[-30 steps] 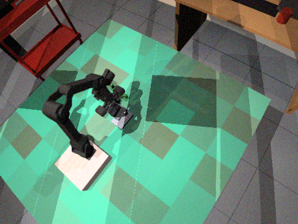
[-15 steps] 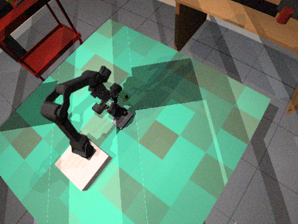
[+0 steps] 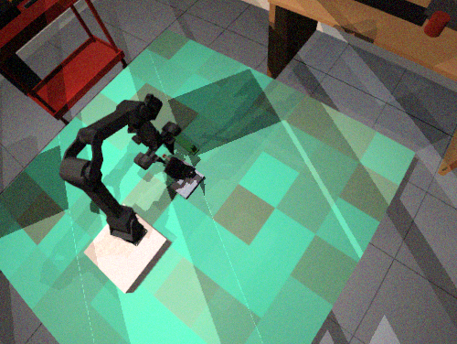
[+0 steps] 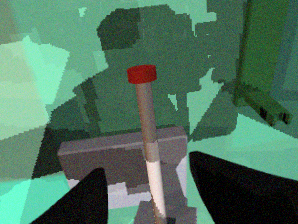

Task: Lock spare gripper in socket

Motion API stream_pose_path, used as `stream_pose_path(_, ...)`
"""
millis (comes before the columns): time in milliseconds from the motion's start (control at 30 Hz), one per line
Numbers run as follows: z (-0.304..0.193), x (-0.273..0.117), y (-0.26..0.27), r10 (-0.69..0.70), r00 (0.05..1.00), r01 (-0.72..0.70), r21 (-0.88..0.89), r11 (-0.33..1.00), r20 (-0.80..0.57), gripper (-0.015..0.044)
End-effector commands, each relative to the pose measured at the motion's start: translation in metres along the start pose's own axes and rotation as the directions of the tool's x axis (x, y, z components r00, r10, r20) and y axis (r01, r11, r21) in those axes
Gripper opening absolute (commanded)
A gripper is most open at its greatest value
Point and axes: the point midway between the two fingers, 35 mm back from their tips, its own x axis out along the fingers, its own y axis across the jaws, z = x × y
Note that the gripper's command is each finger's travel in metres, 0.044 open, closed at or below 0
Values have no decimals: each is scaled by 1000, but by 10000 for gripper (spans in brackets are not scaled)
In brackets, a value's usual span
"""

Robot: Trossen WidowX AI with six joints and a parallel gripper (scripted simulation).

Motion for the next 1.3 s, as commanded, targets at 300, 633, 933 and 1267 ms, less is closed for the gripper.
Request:
stream_pose_path(300, 12, -27, 1, 1, 1000, -1, -7, 1000, -4, 200)
stream_pose_path(633, 16, -38, 2, 2, 1000, -2, -17, 1000, -10, 226)
stream_pose_path(933, 16, -38, 2, 2, 1000, -2, -17, 1000, -10, 440)
stream_pose_path(1267, 16, -38, 2, 2, 1000, -2, -17, 1000, -10, 440)
